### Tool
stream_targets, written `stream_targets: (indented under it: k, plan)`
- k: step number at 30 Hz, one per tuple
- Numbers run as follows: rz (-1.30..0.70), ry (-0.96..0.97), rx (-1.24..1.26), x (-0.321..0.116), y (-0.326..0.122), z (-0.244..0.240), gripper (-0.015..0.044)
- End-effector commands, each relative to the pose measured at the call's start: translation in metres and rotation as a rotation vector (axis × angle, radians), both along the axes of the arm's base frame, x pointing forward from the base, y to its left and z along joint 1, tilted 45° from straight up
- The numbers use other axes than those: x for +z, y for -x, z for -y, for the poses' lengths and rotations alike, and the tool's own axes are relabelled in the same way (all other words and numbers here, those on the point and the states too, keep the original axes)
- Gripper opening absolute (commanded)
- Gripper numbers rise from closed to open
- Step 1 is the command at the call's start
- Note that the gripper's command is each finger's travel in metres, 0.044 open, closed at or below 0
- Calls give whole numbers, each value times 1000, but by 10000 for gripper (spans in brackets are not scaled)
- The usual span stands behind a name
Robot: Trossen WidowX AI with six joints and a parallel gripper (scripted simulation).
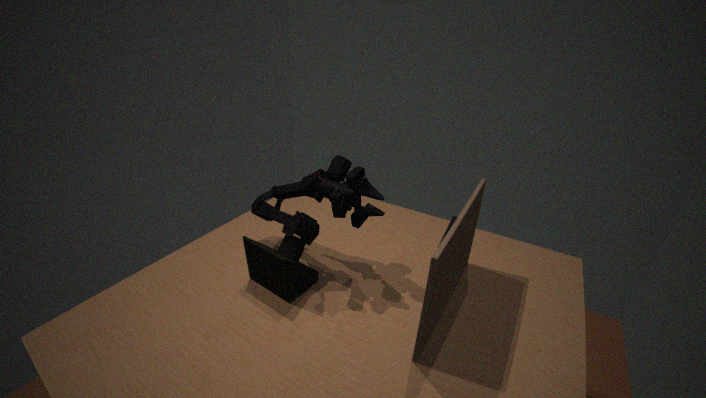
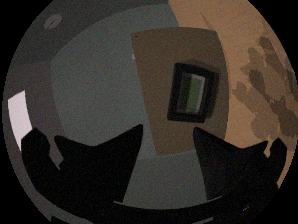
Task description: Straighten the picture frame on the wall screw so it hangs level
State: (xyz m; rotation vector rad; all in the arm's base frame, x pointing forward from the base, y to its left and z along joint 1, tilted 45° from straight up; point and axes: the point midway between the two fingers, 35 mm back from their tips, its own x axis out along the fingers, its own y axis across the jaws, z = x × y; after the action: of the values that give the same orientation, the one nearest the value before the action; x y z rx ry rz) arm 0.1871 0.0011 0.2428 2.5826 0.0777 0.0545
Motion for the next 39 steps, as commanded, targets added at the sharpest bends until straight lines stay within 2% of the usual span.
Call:
stream_targets:
  k: [1,10,21,39]
  plan:
    - [-3,-5,2,-1,0,0,260]
    - [1,-1,0,0,-1,0,260]
    - [28,-74,-5,-22,-68,-30,260]
    - [30,-80,-6,-27,-71,-31,260]
